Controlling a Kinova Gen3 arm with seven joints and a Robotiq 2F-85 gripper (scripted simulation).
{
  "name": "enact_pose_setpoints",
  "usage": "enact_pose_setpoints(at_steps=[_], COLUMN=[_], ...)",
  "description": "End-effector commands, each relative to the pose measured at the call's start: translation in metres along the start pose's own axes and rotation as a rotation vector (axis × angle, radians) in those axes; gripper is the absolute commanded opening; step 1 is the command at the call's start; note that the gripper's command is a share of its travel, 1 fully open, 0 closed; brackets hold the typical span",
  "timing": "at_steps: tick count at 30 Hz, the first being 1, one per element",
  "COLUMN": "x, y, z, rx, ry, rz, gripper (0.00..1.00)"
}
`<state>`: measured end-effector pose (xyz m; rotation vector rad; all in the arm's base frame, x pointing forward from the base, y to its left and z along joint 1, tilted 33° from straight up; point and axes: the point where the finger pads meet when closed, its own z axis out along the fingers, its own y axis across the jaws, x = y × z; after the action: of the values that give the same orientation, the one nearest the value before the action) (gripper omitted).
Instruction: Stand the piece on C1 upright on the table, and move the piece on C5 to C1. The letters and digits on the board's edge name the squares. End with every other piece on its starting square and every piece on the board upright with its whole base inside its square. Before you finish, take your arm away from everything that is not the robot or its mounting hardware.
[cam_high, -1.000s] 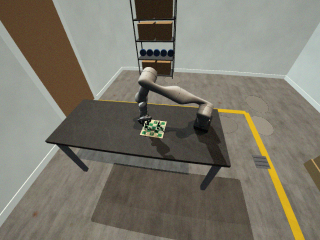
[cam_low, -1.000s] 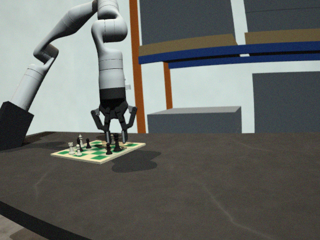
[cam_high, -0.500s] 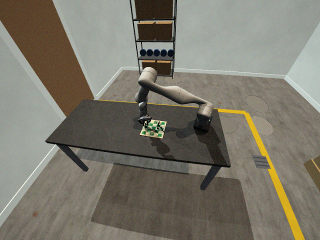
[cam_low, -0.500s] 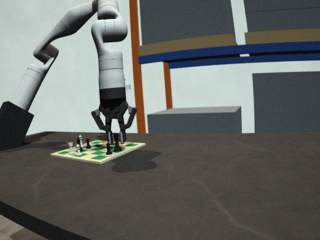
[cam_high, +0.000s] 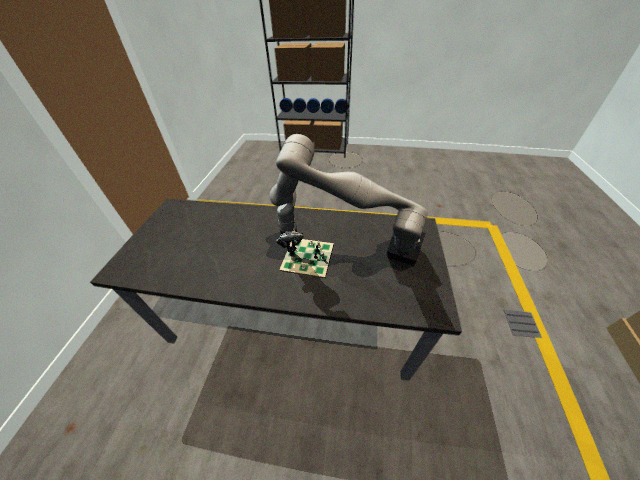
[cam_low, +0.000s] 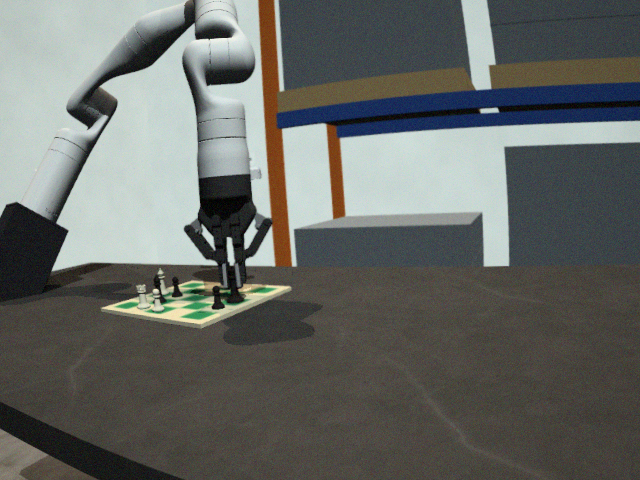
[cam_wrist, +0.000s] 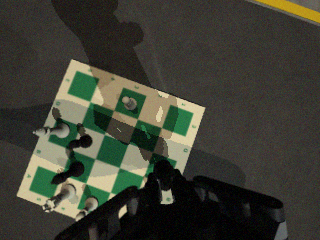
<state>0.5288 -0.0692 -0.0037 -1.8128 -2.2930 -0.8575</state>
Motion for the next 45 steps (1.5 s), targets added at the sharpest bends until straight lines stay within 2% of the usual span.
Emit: enact_pose_setpoints(at_steps=[1,20,23,28,30,36,39,45], x=[0.0,0.0,0.0,0.0,0.0,0.0,0.0,0.0], y=[0.0,0.0,0.0,0.0,0.0,0.0,0.0,0.0], z=[-0.001,-0.005,-0.017,-0.053,-0.053,-0.091,-0.099,-0.101], rx=[-0.001,-0.001,-0.001,-0.001,-0.001,-0.001,-0.001,-0.001], ry=[-0.001,-0.001,-0.001,-0.001,-0.001,-0.001,-0.001,-0.001], rz=[0.0,0.0,0.0,0.0,0.0,0.0,0.0,0.0], gripper=[0.0,0.0,0.0,0.0,0.0,0.0,0.0,0.0])
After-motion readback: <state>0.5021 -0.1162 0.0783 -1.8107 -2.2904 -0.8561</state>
